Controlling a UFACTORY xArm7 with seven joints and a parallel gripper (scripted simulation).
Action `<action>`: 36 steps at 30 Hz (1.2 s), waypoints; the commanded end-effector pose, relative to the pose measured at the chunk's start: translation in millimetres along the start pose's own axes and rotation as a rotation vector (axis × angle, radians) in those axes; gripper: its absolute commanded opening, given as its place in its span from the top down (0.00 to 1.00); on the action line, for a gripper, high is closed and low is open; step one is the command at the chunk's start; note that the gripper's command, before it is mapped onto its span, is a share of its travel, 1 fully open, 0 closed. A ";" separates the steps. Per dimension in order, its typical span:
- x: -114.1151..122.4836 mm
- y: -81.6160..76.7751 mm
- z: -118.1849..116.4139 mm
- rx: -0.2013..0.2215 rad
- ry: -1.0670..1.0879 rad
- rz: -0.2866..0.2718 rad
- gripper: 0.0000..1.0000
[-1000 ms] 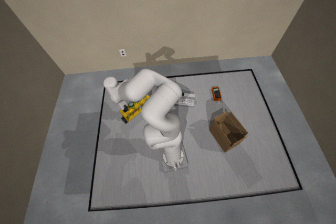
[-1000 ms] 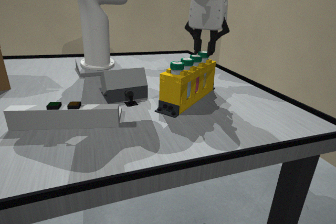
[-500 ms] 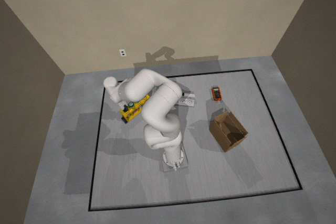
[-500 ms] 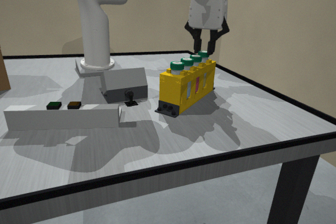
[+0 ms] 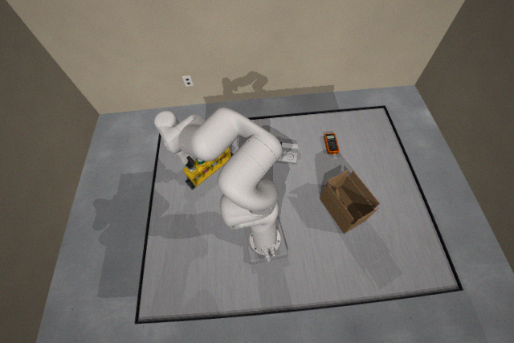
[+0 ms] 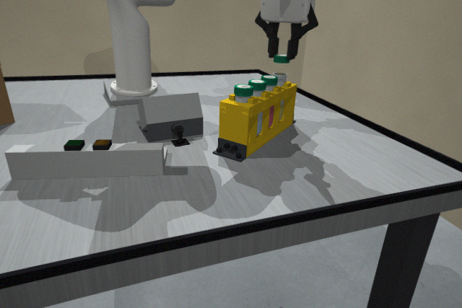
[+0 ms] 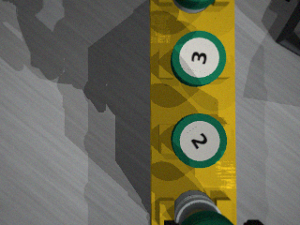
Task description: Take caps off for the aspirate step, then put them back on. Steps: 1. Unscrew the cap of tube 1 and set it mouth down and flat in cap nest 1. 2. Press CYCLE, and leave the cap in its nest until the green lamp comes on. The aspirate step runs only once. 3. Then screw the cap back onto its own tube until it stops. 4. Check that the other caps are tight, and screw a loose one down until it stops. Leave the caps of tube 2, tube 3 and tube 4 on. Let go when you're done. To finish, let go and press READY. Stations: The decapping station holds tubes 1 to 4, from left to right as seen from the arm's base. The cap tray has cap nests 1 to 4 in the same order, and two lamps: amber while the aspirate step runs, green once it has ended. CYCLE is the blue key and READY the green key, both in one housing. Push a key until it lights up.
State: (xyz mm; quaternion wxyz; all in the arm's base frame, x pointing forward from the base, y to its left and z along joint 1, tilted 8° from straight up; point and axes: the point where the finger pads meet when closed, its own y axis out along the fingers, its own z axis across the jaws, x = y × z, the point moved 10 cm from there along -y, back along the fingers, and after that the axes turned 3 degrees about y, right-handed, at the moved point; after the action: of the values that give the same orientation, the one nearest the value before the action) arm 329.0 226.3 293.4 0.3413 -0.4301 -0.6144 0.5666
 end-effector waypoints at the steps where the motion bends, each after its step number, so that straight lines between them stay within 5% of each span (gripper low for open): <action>1: -16.0 -2.3 4.2 -0.003 -0.166 0.000 1.00; 12: -71.3 -2.3 20.6 -0.002 -0.669 0.001 1.00; 36: -207.8 -2.4 61.5 -0.002 -0.670 0.002 1.00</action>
State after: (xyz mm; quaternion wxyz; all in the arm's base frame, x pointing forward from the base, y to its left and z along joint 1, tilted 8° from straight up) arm 350.6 37.6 299.8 0.1209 -0.2204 -0.6911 0.6776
